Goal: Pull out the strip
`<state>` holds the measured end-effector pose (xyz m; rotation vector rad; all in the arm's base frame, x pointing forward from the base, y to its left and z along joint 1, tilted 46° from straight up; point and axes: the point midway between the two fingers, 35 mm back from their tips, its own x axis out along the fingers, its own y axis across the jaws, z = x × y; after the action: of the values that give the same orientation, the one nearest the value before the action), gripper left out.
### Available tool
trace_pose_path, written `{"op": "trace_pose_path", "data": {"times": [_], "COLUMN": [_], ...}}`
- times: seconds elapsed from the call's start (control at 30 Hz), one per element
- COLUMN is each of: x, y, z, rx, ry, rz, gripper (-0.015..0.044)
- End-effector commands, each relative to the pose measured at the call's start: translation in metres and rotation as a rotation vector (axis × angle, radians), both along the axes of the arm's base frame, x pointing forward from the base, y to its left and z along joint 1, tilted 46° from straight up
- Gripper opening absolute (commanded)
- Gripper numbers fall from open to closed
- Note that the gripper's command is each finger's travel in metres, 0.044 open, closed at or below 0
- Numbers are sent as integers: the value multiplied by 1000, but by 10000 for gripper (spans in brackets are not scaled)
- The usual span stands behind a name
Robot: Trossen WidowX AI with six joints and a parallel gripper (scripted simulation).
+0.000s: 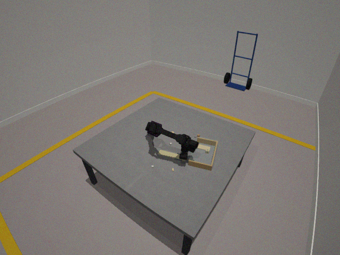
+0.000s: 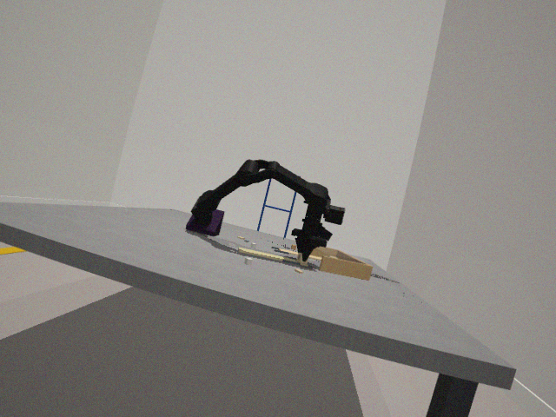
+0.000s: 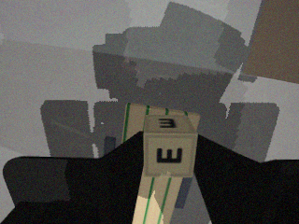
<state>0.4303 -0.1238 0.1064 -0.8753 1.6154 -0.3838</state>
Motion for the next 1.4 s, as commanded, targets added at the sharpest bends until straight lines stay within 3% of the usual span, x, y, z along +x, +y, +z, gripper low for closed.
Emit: {"op": "trace_pose_path", "data": {"times": [0.0,0.37,1.37], "x": [-9,-49,-140], "y": [11,44,71], "z": [4,13,-10], "rx": [1,-2,0], "ry": [-1,3,9], "rz": [3,6,7], "gripper": [0,0,0]}}
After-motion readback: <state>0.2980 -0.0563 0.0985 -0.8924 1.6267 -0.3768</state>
